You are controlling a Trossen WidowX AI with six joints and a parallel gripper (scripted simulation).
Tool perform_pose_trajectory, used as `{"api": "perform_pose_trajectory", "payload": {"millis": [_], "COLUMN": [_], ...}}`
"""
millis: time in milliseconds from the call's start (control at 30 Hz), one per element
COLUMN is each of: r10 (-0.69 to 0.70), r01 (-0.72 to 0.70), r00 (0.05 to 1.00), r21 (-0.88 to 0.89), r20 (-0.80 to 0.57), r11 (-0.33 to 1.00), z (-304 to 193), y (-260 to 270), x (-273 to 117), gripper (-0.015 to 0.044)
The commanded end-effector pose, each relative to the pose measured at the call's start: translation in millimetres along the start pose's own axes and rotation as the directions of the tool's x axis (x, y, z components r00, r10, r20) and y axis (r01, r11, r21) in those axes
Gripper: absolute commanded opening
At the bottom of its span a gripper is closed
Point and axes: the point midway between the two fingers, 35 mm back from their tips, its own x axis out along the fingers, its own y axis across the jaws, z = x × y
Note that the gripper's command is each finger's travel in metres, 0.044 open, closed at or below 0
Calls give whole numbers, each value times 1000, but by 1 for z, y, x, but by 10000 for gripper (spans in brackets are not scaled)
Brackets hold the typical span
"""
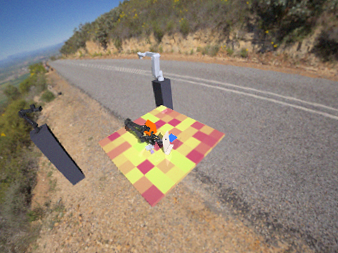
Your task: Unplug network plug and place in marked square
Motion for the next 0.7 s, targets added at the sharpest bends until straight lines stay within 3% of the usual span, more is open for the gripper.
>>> {"api": "perform_pose_trajectory", "payload": {"millis": [0, 667], "r10": [3, 2], "r01": [-3, -2], "r00": [1000, 1000], "r21": [-1, -2], "r20": [7, 8], "r11": [1000, 1000], "z": [5, 14], "y": [2, 2], "x": [5, 32], "gripper": [156, 156]}}
